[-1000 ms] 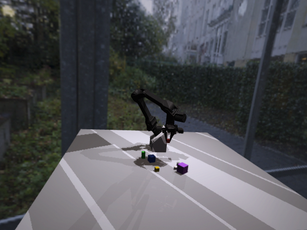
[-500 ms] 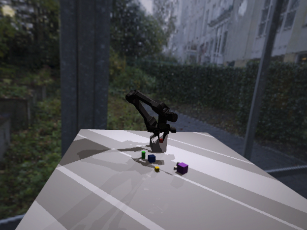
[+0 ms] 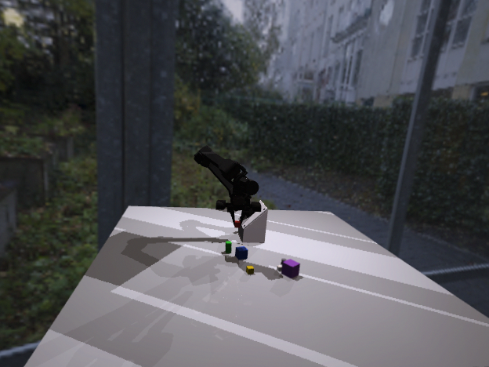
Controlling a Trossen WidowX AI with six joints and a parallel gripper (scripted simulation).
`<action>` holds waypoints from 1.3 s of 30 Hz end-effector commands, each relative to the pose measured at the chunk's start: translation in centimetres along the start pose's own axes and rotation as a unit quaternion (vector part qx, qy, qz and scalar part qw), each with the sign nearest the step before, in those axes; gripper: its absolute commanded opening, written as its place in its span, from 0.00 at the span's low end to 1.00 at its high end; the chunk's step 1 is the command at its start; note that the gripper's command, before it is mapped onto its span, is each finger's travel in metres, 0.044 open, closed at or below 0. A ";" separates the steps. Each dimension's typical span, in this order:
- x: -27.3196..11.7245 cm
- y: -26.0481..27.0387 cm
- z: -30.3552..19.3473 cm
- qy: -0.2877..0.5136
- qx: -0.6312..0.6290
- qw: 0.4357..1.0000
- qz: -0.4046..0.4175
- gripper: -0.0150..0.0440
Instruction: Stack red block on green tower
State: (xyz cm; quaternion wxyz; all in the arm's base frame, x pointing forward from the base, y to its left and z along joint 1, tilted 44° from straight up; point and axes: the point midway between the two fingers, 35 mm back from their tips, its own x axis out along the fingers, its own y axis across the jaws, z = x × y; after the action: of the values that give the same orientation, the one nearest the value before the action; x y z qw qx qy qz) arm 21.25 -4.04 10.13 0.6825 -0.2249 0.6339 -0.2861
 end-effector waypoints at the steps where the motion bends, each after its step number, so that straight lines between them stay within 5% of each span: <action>1: 0.0 -2.0 -0.3 -0.002 0.001 1.000 -0.005 0.25; 39: 7.3 -3.3 -0.5 -0.002 0.002 1.000 -0.010 0.25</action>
State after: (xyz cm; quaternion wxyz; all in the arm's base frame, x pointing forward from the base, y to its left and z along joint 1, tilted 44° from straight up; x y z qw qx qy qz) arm 20.74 -11.31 7.06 0.6835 -0.2281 0.6274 -0.2953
